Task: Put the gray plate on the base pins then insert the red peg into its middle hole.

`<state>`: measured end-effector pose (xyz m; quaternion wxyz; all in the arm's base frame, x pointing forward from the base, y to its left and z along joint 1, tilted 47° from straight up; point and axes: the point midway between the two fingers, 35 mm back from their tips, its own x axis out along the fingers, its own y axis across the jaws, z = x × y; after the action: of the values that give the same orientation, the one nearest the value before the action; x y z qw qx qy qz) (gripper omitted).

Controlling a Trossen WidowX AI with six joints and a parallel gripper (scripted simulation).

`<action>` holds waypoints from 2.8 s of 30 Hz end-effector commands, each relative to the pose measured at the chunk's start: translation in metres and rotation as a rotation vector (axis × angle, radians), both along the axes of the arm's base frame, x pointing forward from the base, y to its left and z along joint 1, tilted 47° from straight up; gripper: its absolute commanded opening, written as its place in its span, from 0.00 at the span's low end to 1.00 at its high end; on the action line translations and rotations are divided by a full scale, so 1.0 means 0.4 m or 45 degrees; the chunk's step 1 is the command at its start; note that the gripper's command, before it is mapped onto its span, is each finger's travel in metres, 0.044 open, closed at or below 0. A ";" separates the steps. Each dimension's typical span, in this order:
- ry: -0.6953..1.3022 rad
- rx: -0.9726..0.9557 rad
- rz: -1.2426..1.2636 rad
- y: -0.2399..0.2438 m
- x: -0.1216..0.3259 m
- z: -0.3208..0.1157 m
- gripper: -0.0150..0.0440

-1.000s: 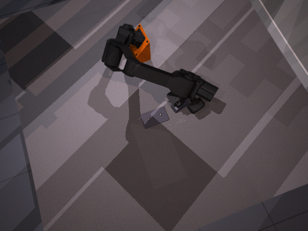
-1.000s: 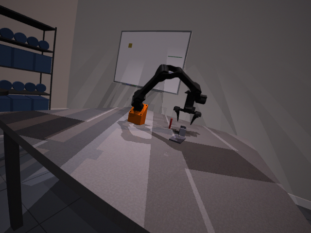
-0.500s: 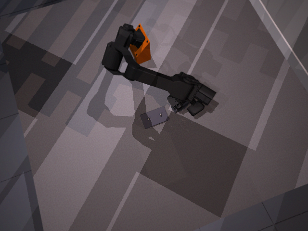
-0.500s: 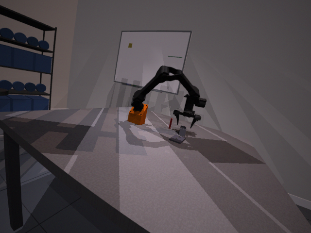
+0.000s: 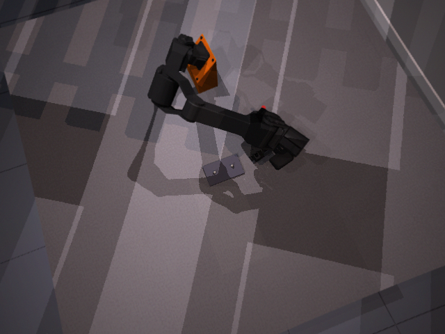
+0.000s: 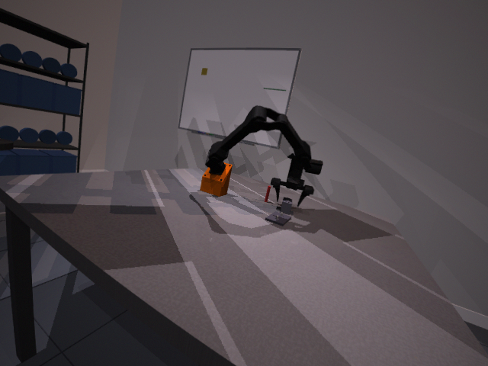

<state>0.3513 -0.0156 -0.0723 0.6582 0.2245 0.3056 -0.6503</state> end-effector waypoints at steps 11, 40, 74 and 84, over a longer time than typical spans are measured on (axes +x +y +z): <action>0.009 -0.011 0.001 -0.044 -0.010 -0.037 1.00; 0.008 -0.006 0.003 -0.014 -0.001 -0.014 0.25; 0.010 0.000 0.003 0.180 0.006 0.164 0.25; -0.001 0.001 -0.008 0.185 0.004 0.196 0.25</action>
<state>0.3524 0.0641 0.0039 0.6606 0.2210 0.3064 -0.6488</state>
